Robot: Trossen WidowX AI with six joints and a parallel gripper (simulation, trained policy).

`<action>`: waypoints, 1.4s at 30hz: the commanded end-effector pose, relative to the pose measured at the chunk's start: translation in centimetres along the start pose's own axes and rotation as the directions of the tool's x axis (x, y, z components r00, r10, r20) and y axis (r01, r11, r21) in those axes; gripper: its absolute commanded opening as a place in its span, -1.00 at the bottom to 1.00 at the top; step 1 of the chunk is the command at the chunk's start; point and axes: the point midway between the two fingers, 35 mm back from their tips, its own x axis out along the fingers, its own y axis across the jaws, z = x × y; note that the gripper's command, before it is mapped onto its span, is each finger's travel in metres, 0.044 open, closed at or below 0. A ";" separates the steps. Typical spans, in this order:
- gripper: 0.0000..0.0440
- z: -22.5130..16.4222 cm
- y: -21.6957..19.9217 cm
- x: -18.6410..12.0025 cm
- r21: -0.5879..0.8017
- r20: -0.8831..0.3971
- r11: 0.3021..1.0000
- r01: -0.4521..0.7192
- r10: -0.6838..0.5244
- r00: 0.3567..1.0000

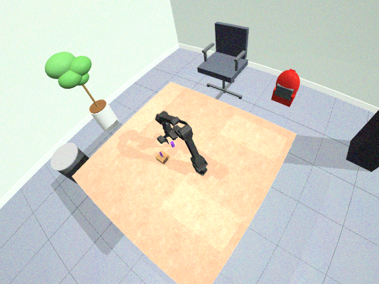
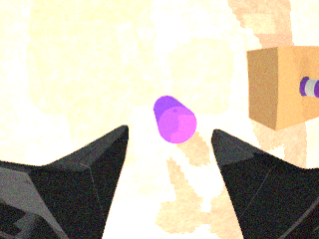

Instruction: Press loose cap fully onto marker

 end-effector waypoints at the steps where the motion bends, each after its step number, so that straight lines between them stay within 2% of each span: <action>1: 0.26 0.3 0.0 1.2 -0.012 0.035 1.000 -0.018 0.018 0.999; 10: 0.19 0.7 -0.1 2.9 -0.030 0.067 0.999 -0.044 0.046 0.997; 15: 0.04 0.8 -0.1 3.4 -0.042 0.064 0.997 -0.062 0.065 0.996; 22: -0.75 1.0 -0.3 2.9 -0.058 0.041 0.995 -0.085 0.087 0.995; 23: -0.79 1.0 -0.3 2.6 -0.059 0.033 0.994 -0.087 0.089 0.996; 32: -0.97 0.6 -1.3 -0.2 -0.087 -0.046 0.991 -0.103 0.099 0.994; 42: -1.00 1.1 -3.8 -3.3 -0.130 -0.100 0.986 -0.100 0.087 0.991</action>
